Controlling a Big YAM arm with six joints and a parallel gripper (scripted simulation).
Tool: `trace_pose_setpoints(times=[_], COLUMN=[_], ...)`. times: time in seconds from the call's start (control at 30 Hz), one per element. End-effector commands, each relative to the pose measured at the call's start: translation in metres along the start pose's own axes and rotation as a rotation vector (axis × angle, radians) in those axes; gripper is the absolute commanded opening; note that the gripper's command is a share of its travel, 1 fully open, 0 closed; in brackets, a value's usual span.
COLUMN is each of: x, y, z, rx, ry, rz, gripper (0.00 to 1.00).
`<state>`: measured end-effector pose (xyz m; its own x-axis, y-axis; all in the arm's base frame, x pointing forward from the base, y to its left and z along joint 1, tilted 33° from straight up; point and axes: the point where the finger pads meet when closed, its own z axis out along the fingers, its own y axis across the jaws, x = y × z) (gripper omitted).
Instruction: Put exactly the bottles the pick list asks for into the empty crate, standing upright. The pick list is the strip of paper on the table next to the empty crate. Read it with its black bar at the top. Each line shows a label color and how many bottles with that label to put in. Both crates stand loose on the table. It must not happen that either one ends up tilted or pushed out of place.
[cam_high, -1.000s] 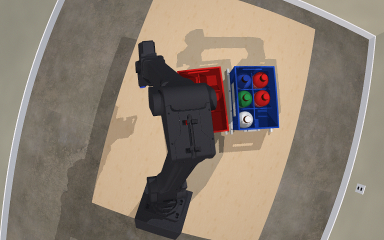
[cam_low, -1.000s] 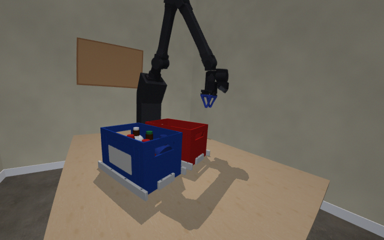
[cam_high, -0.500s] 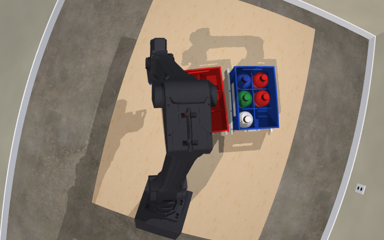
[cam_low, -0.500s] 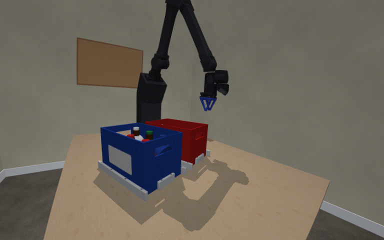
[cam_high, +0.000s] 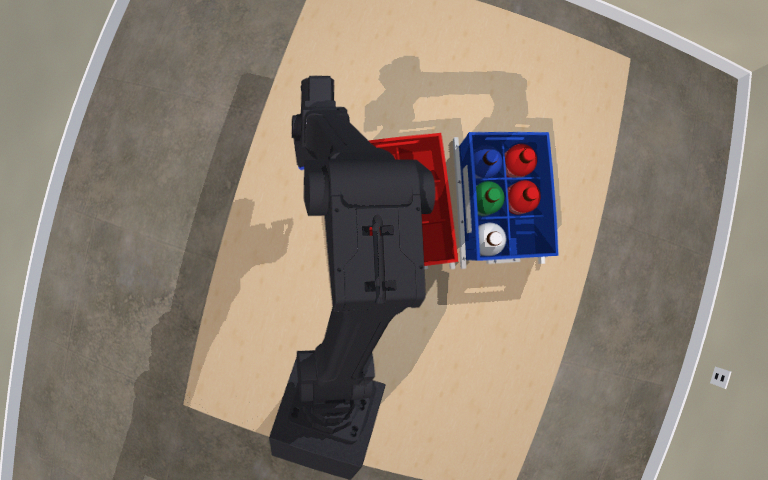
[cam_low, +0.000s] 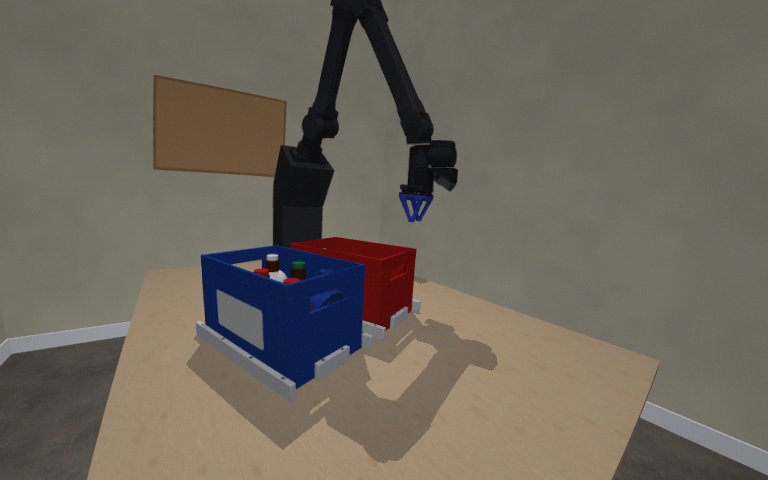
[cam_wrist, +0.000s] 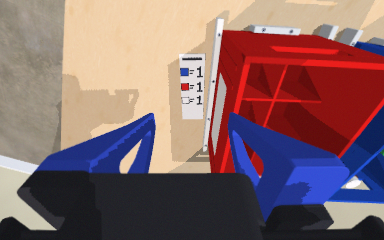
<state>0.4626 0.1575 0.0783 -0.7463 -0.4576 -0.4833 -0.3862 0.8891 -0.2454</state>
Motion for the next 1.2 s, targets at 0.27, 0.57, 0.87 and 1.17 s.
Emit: trace_pose_setpoints(times=[0.27, 0.57, 0.87, 1.17], x=[-0.0109, -0.0192, -0.0188, -0.0188], y=[-0.0022, -0.0061, -0.006, -0.0068], z=[-0.0041, -0.0037, -0.0029, -0.0029], rx=[0.001, 0.004, 0.004, 0.005], ry=[-0.022, -0.035, -0.033, -0.032], rz=[-0.003, -0.006, -0.004, -0.003], gripper=[0.61, 0.61, 0.61, 0.61])
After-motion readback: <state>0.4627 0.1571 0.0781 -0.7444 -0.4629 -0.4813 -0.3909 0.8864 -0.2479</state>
